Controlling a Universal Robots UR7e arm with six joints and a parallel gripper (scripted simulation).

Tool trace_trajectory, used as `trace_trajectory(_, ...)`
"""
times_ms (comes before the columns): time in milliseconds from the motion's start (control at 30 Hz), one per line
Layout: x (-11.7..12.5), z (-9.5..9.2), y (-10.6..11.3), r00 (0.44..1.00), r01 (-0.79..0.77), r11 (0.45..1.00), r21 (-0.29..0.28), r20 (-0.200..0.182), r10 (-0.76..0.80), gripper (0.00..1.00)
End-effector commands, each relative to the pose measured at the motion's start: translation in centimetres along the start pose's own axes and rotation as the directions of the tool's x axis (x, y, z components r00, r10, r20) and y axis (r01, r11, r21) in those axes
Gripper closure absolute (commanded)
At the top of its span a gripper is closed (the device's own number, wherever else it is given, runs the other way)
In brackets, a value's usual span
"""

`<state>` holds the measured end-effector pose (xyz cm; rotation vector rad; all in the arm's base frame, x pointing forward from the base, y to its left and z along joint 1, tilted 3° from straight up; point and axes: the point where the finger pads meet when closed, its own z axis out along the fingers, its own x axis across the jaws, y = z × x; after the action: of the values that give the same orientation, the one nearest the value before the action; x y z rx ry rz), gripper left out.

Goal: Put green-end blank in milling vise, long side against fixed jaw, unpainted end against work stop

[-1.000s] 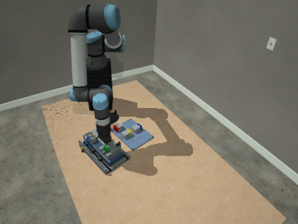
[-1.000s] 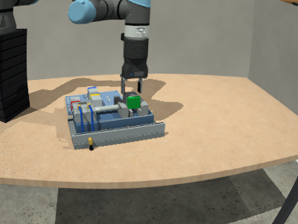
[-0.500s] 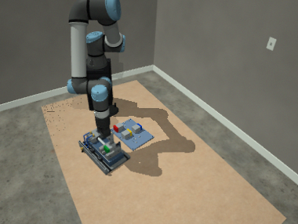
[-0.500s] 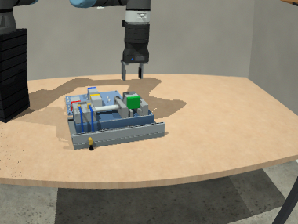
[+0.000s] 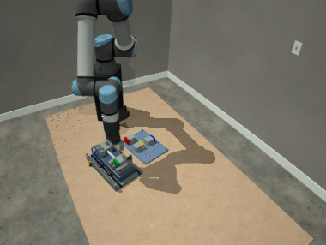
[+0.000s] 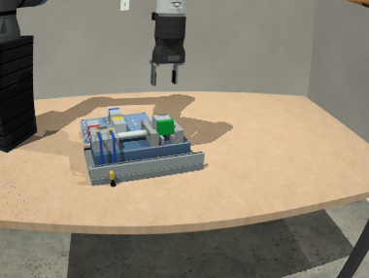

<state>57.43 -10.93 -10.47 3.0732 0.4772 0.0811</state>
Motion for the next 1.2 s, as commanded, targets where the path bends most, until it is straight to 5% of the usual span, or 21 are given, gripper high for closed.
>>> trace_trajectory(0,0.0,-1.2,0.0,1.000,0.000,1.000,-0.001,-0.001,0.000,0.00)
trace_trajectory(1167,0.0,0.3,0.0,1.000,0.000,1.000,-0.001,-0.001,0.000,0.00)
